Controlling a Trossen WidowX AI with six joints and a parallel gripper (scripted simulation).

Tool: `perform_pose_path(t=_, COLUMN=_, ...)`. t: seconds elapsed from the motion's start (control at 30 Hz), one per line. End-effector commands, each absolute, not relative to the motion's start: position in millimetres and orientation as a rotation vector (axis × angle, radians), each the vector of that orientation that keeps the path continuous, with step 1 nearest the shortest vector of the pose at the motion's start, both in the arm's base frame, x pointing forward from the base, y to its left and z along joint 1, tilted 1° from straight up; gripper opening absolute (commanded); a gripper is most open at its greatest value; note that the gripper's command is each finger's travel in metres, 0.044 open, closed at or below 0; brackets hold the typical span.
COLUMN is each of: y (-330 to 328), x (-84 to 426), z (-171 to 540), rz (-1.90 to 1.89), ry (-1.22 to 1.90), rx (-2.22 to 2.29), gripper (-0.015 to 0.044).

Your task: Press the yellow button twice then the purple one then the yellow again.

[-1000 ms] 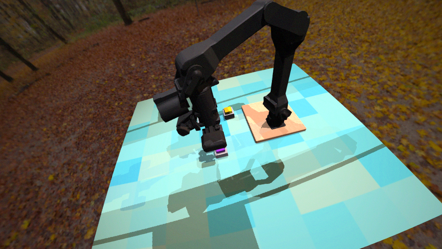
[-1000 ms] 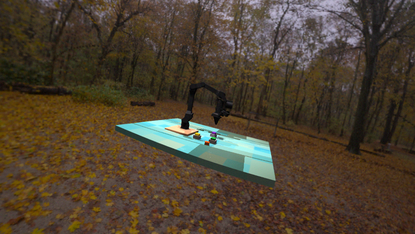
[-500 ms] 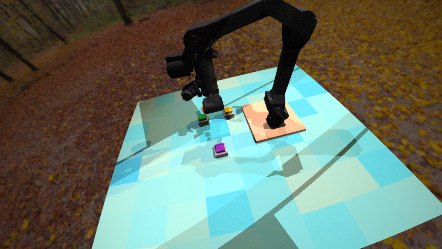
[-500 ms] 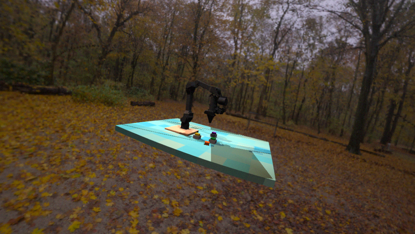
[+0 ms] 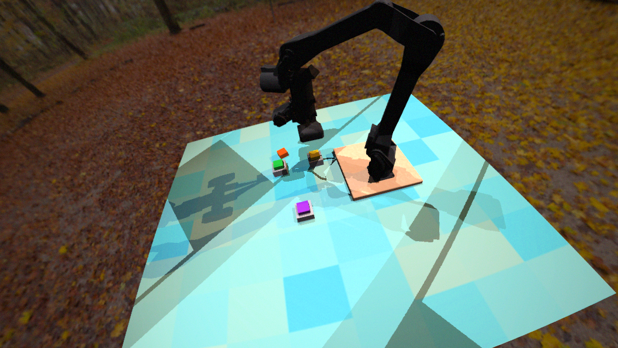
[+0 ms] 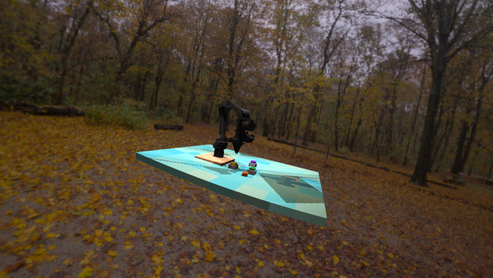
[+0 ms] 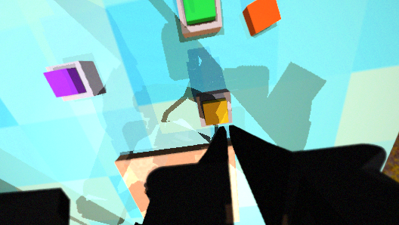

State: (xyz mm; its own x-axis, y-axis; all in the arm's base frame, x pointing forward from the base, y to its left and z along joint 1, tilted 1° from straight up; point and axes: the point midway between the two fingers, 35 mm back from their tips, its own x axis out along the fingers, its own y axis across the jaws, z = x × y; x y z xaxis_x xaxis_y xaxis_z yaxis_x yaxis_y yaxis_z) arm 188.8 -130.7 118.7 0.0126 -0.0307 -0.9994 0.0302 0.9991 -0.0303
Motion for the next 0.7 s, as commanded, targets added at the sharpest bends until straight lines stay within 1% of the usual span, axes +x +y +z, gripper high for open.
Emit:
perform_pose_path(t=0.0, y=-129, x=183, z=85, rz=-0.033, ry=1.578, rx=0.005, gripper=0.0020)
perform_pose_path(t=0.67, y=-129, x=183, z=59, rz=-0.033, ry=1.578, rx=0.005, gripper=0.0020)
